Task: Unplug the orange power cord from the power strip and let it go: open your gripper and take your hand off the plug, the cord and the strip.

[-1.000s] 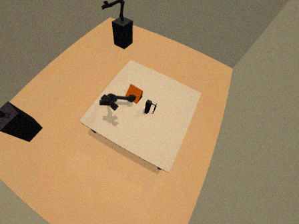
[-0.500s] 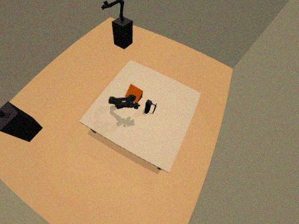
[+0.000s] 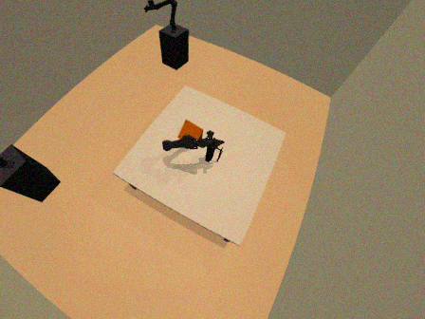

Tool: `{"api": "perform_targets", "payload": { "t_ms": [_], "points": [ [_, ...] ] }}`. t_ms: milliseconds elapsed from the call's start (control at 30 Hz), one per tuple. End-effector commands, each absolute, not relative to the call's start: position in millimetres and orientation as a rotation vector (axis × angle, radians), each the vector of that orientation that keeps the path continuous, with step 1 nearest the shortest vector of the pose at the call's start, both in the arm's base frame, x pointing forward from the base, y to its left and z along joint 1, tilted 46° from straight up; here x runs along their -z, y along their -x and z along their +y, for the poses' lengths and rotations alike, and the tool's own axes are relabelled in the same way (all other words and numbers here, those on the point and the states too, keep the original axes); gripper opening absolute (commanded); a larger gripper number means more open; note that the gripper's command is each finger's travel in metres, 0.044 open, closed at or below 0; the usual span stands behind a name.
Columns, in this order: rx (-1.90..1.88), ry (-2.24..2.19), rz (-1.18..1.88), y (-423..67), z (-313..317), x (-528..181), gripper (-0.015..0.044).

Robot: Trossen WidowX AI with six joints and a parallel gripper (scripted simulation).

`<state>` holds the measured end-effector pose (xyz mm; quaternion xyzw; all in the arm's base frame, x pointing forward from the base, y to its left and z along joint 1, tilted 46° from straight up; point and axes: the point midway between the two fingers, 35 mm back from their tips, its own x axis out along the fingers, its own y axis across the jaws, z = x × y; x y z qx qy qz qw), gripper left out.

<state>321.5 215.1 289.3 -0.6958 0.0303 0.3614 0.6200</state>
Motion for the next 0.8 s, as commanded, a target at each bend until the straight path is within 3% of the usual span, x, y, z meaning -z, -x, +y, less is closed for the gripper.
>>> {"api": "perform_targets", "payload": {
  "t_ms": [0, 467, 633, 767],
  "points": [
    [-0.920, 1.583, 0.271, -324, 224, -236, 0.0160],
    [-0.960, 1.690, 1.339, -276, 170, -36, 0.0160],
    [-0.837, 1.829, 1.698, -246, 135, 3, 0.0160],
    [-0.817, 1.852, 1.740, -242, 130, 6, 0.0160]
  ]
}}
